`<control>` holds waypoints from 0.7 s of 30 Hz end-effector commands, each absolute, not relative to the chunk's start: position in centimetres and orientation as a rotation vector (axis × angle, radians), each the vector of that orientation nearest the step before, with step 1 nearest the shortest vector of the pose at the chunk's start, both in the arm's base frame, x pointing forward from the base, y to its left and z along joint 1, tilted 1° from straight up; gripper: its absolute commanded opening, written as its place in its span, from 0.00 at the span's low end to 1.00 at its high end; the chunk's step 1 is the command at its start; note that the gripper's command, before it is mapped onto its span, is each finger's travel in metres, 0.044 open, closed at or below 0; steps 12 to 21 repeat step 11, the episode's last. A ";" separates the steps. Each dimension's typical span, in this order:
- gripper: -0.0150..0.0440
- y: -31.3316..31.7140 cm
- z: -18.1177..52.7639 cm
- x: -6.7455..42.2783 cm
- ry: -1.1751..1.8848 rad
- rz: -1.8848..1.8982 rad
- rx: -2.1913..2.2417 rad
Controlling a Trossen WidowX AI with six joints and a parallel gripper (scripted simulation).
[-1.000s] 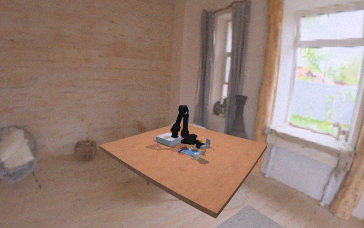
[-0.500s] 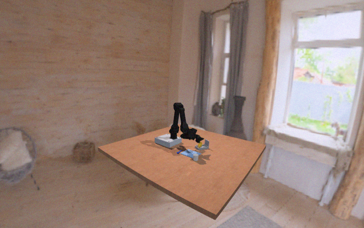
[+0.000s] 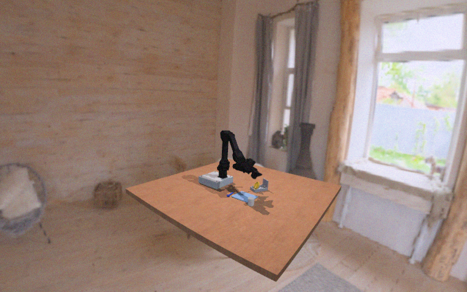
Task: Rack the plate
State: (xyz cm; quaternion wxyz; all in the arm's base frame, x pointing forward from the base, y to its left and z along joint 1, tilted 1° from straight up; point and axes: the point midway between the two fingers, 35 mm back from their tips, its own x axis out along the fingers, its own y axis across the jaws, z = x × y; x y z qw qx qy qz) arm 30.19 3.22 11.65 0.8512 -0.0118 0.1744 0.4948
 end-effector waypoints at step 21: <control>0.93 1.5 12.4 30.8 0.776 0.844 0.041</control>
